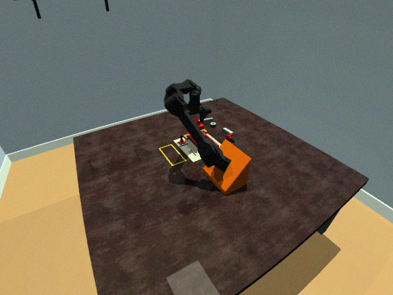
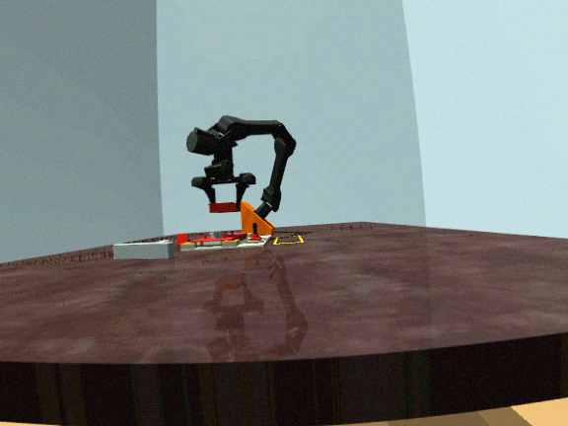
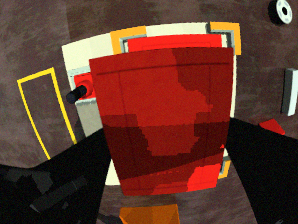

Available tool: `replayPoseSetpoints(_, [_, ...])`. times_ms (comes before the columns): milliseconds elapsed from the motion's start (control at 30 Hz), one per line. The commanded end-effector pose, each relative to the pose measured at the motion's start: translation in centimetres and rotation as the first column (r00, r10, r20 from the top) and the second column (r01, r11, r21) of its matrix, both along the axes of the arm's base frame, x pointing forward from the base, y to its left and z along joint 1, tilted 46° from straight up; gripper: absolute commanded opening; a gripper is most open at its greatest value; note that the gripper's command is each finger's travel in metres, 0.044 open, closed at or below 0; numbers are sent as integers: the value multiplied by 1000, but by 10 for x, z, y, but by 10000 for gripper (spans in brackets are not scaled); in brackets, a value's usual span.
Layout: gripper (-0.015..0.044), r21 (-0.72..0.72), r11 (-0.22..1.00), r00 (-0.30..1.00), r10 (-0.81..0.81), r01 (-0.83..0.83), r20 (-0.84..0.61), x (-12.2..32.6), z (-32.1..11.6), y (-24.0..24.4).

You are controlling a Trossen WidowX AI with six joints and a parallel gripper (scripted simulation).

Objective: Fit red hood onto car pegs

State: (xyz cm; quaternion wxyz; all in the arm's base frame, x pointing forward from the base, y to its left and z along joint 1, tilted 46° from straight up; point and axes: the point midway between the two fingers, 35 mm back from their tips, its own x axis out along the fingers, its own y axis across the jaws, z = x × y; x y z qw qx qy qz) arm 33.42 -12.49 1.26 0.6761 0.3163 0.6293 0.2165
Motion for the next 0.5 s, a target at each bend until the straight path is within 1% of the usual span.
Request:
replayPoseSetpoints(0, [0, -1, 1000, 1000, 4, -4, 3, -1, -11, -9])
replayPoseSetpoints(233, [0, 2, 1000, 1000, 5, -5, 5, 1, -18, -15])
replayPoseSetpoints(467, [0, 2, 1000, 1000, 5, -5, 5, 3, -30, -2])
